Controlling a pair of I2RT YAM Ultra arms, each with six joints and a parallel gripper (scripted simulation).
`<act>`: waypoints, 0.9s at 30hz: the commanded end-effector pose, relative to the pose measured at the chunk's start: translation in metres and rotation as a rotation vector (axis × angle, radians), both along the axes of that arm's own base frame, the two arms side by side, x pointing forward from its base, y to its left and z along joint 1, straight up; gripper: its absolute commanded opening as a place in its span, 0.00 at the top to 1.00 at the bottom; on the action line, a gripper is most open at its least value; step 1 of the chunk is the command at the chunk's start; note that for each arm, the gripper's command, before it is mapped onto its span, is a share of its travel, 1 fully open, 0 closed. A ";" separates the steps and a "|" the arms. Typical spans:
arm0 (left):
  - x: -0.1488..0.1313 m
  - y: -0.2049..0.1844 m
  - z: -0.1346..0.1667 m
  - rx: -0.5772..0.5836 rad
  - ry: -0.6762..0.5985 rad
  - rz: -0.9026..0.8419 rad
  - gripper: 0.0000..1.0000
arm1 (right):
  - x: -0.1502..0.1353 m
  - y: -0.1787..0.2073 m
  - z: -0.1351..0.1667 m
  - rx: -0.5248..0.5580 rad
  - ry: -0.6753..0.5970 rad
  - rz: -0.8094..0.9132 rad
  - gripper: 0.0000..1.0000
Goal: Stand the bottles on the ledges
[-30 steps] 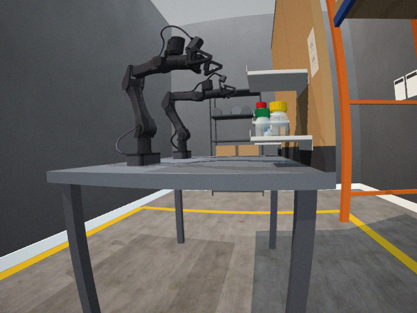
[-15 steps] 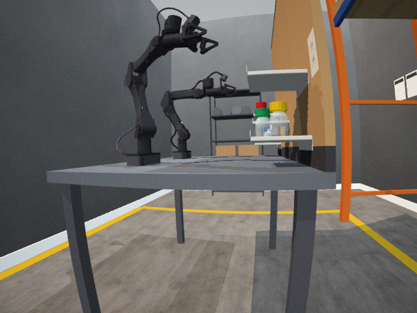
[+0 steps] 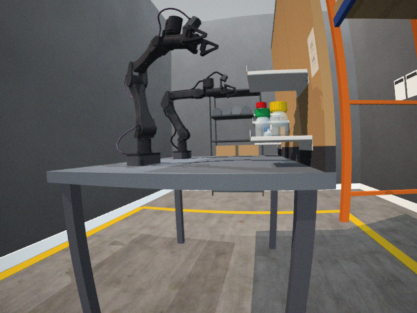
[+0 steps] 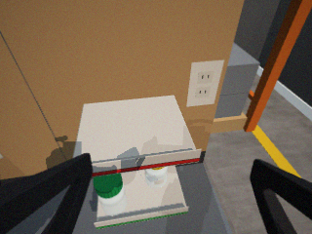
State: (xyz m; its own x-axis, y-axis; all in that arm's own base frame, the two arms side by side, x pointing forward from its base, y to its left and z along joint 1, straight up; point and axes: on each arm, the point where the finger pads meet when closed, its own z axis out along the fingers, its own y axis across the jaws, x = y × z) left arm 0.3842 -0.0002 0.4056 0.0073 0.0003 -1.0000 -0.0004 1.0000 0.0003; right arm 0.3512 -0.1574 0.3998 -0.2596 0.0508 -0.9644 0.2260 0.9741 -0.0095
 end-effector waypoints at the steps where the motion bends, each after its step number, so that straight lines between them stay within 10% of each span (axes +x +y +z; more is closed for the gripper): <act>1: -0.007 -0.001 0.008 0.012 0.005 -0.022 0.00 | -0.002 0.001 0.013 -0.015 -0.023 0.003 0.00; 12: -0.019 0.024 -0.002 0.043 0.070 -0.019 0.00 | -0.004 0.011 0.011 -0.019 -0.041 -0.041 0.00; 27: -0.021 0.036 0.004 0.046 0.053 0.016 0.00 | 0.003 0.144 -0.024 0.000 -0.075 0.046 0.00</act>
